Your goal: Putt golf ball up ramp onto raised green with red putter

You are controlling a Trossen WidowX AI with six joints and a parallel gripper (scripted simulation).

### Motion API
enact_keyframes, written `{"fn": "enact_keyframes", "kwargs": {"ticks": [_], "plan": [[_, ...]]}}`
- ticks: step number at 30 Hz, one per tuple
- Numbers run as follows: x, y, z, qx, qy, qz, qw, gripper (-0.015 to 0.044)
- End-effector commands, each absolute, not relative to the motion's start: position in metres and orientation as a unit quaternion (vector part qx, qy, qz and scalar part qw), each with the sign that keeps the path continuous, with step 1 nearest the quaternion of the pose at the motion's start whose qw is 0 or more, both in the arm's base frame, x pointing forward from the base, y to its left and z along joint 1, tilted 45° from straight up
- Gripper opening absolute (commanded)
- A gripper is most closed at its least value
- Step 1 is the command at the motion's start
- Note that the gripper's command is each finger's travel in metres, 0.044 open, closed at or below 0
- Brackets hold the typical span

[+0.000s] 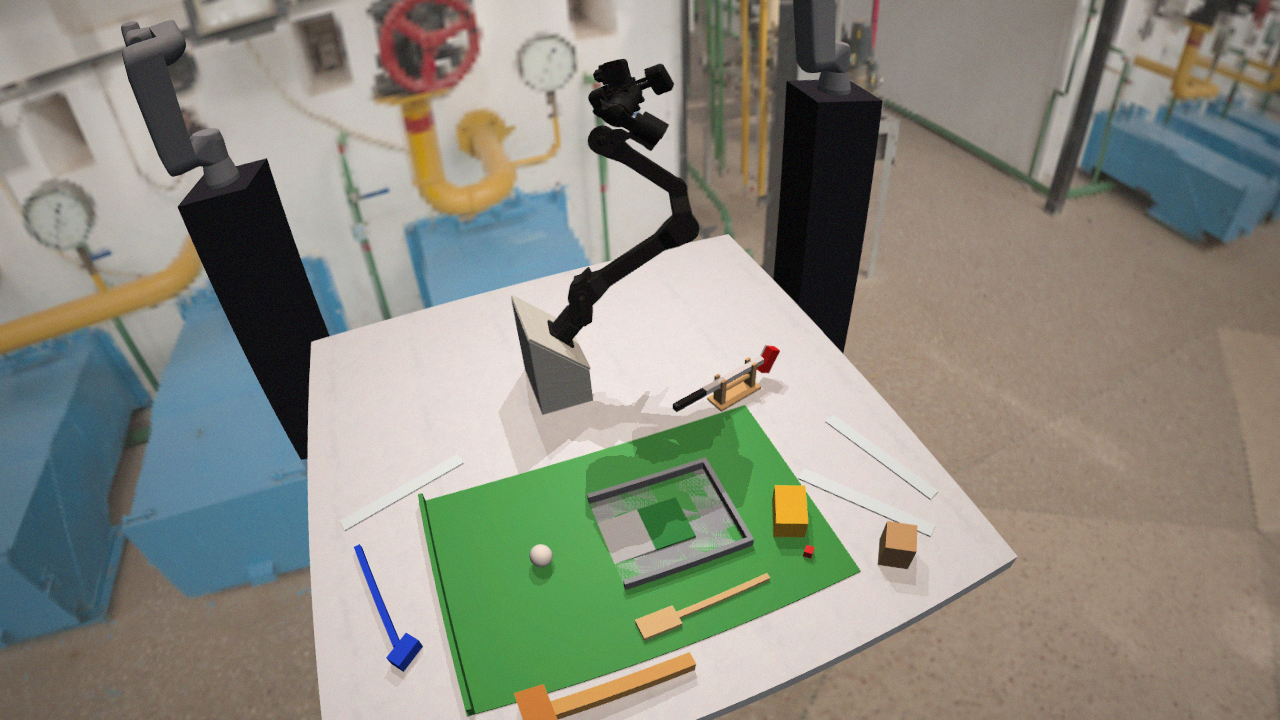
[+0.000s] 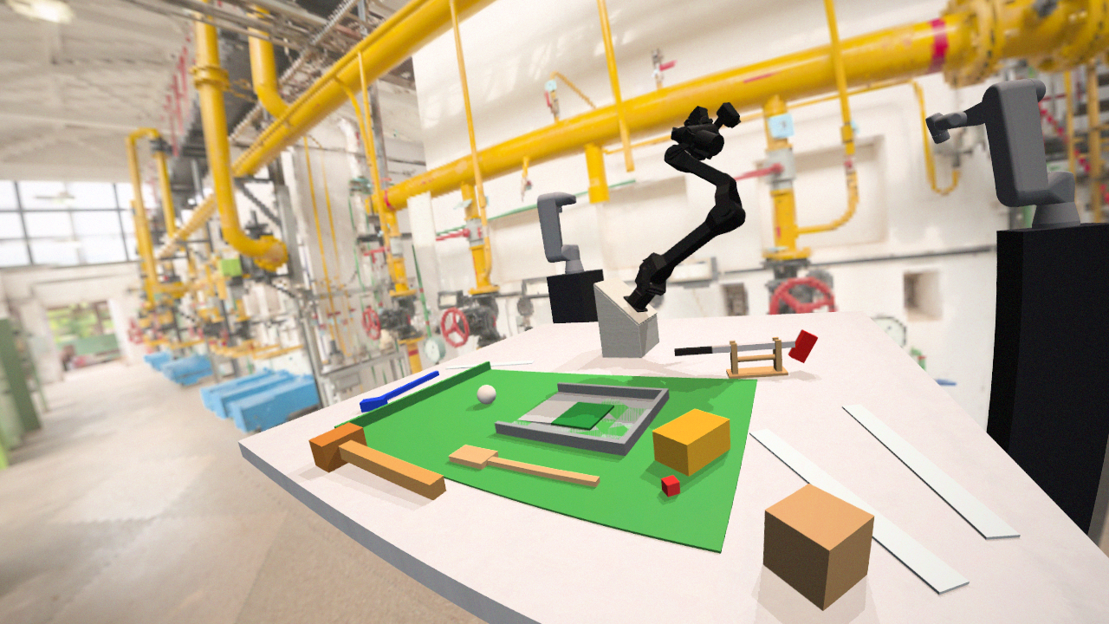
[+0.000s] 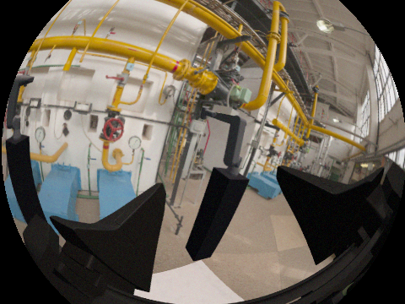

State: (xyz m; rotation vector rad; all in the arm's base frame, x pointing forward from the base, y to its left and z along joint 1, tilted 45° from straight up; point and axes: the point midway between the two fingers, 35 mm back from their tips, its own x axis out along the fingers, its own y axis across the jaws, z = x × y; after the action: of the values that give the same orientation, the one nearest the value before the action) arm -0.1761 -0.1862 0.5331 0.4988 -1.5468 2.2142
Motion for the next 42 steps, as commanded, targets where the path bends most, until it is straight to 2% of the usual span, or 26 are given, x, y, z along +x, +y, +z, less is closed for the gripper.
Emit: {"fn": "enact_keyframes", "kwargs": {"ticks": [1,2,13,20,31,42], "plan": [[-0.175,-0.187,0.533,0.179,-0.552,0.791,0.194,0.0426],[-0.173,-0.189,0.532,0.182,-0.551,0.792,0.189,0.044],[-0.12,-0.26,0.53,0.307,-0.579,0.75,0.093,0.044],[-0.048,-0.327,0.518,0.453,-0.592,0.666,-0.003,0.044],[0.042,-0.364,0.486,0.566,-0.575,0.58,-0.112,0.044],[0.185,-0.367,0.428,0.722,-0.494,0.414,-0.253,0.044]]}}
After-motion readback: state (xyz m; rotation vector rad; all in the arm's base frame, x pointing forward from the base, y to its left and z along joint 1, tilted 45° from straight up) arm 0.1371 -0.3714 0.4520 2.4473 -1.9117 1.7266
